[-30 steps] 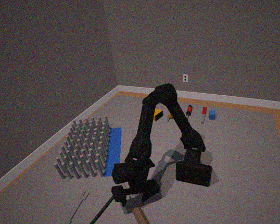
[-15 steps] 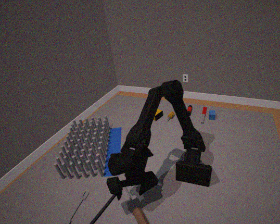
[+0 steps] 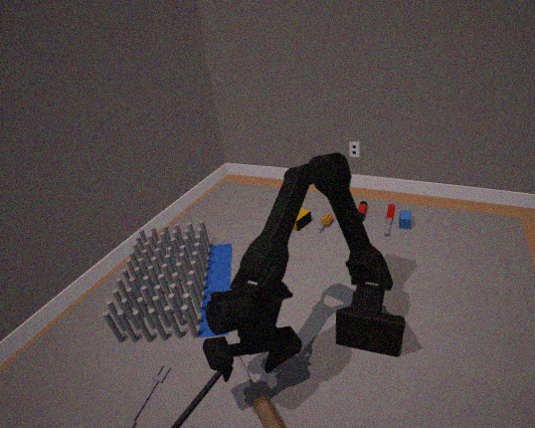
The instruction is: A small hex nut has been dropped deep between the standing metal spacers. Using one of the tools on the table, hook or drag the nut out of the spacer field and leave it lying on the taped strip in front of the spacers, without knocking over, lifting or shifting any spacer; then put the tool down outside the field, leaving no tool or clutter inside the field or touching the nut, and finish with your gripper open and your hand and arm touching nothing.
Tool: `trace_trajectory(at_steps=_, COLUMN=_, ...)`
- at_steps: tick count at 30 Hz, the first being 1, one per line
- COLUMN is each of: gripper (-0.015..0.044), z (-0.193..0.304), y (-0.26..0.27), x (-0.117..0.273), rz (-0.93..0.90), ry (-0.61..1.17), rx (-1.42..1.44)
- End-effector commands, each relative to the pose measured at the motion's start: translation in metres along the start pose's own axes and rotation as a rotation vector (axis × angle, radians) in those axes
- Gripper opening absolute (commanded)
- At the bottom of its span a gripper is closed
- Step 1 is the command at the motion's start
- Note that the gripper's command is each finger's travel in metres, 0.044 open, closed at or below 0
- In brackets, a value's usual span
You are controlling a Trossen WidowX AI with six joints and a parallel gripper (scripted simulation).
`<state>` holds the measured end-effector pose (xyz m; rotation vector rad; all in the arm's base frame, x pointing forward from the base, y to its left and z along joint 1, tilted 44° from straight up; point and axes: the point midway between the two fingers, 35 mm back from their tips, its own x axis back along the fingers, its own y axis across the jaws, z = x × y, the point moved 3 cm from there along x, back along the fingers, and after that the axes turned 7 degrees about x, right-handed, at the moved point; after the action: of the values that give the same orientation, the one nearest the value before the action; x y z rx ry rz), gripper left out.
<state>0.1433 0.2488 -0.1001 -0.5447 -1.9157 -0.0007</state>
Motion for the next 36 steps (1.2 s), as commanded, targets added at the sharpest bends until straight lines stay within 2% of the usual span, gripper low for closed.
trace_trajectory(at_steps=1, gripper=0.044, z=0.005, y=0.003, x=0.0, rz=0.018, ry=-0.014, rx=-0.003)
trace_trajectory(at_steps=14, gripper=0.044, z=0.1, y=0.018, x=-0.004, rz=0.277, ry=-0.394, rx=0.055)
trace_trajectory(at_steps=21, gripper=0.044, z=0.102, y=0.018, x=-0.004, rz=0.278, ry=-0.401, rx=0.056)
trace_trajectory(at_steps=27, gripper=0.0282, z=0.102, y=0.018, x=-0.004, rz=0.278, ry=-0.401, rx=0.056)
trace_trajectory(at_steps=36, gripper=0.028, z=0.102, y=0.018, x=-0.004, rz=0.278, ry=-0.401, rx=0.056)
